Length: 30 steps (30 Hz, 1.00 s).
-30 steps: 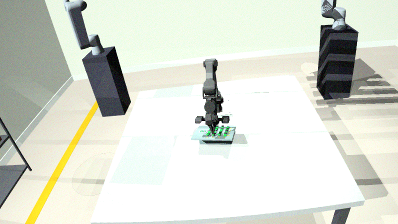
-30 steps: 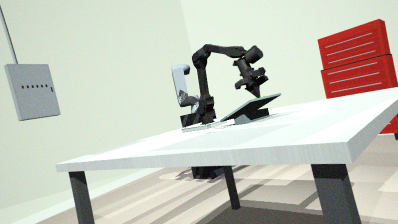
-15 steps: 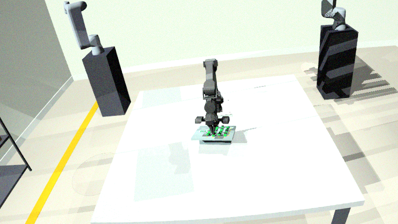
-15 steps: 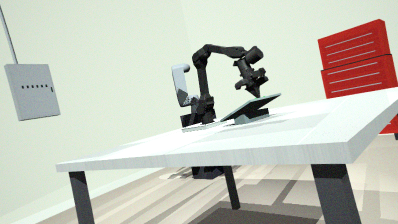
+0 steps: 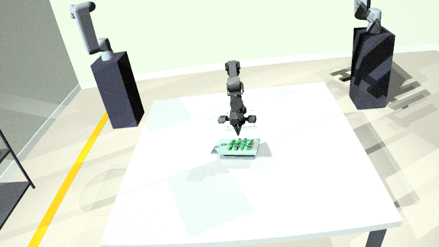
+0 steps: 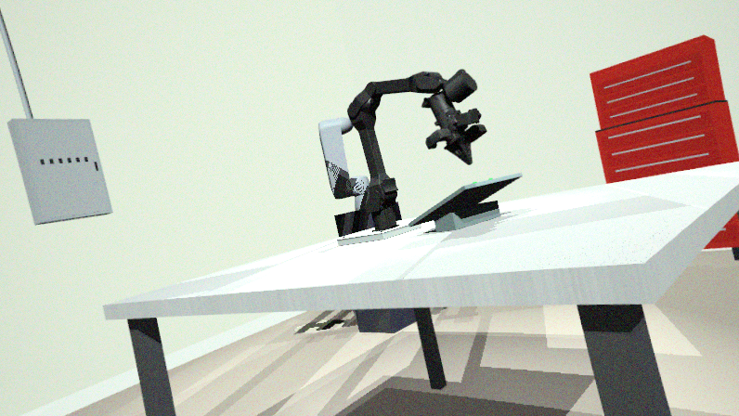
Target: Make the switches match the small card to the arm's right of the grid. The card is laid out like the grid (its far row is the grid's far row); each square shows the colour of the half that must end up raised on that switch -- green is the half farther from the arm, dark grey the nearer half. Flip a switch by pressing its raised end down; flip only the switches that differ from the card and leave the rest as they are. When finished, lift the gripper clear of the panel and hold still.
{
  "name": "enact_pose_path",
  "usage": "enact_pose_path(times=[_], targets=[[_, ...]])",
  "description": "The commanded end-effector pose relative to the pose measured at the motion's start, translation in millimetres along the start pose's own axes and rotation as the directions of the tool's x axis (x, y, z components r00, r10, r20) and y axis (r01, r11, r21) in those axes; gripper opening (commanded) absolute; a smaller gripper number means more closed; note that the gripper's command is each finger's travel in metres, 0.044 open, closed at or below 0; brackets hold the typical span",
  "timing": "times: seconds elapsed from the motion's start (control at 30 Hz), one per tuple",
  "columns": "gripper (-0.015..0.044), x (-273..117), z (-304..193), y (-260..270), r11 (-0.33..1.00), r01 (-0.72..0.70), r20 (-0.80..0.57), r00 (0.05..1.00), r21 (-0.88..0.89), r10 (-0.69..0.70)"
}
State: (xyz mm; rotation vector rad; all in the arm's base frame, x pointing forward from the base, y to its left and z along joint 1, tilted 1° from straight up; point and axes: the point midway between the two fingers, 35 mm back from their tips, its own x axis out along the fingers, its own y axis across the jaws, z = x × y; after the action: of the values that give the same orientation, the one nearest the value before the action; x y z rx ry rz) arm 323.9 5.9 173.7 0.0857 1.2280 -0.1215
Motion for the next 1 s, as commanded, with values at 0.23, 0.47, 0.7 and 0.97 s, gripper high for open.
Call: enact_pose_path(times=[0.23, 0.47, 0.7, 0.97], targets=[[0.0, 30.2, -22.7, 16.8, 1.0, -0.001, -0.021, 1.0, -0.004, 0.0], [0.0, 33.0, -22.8, 16.8, 1.0, -0.001, -0.023, 1.0, -0.004, 0.001], [0.0, 42.8, -22.9, 16.8, 1.0, -0.001, -0.023, 1.0, -0.004, 0.0], [0.0, 49.5, -22.7, 16.8, 1.0, -0.001, -0.023, 1.0, -0.004, 0.0]])
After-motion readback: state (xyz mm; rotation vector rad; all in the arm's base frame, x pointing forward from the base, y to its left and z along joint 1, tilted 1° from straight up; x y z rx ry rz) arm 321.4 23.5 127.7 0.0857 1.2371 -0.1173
